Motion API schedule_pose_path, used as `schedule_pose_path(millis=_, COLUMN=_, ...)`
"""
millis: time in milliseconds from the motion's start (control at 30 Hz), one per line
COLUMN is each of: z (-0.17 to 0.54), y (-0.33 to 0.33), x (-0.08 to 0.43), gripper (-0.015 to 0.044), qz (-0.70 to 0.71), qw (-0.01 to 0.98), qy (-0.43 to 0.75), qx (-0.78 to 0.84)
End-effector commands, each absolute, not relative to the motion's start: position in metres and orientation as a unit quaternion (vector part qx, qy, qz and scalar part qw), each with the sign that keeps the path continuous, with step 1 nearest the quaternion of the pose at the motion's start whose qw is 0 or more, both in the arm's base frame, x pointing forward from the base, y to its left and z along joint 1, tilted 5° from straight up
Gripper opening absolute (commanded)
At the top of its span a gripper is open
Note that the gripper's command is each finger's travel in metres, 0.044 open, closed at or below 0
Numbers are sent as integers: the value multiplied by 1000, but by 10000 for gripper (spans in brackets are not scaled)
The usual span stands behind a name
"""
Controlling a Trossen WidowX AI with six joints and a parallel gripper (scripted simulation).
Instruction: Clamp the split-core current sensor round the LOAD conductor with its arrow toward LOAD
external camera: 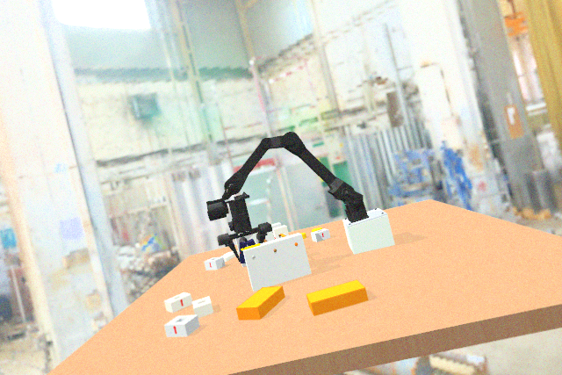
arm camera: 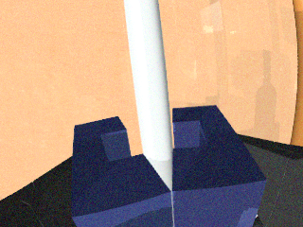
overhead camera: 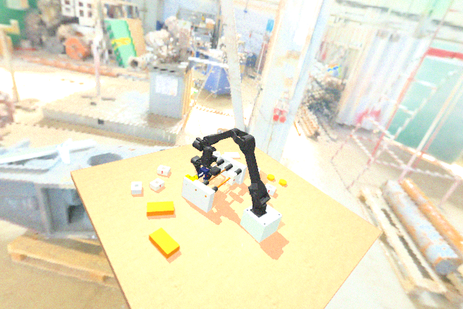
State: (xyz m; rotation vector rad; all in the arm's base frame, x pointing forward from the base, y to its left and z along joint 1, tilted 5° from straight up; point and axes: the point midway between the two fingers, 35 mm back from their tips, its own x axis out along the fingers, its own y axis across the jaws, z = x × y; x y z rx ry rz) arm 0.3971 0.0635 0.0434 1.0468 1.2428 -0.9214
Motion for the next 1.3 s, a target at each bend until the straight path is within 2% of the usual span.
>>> schedule_pose_path(millis=0, z=44, y=63, x=397, gripper=307, qz=-397, qw=595, qy=535, qx=450)
schedule_pose_path(millis=200, z=44, y=63, x=397, gripper=267, qz=-397, qw=595, qy=535, qx=450)
schedule_pose_path(millis=533, z=44, y=63, x=397, gripper=5, qz=-397, qw=595, qy=535, qx=450)
schedule_pose_path(millis=1267, z=44, y=63, x=397, gripper=0, qz=-397, qw=595, qy=535, qx=450)
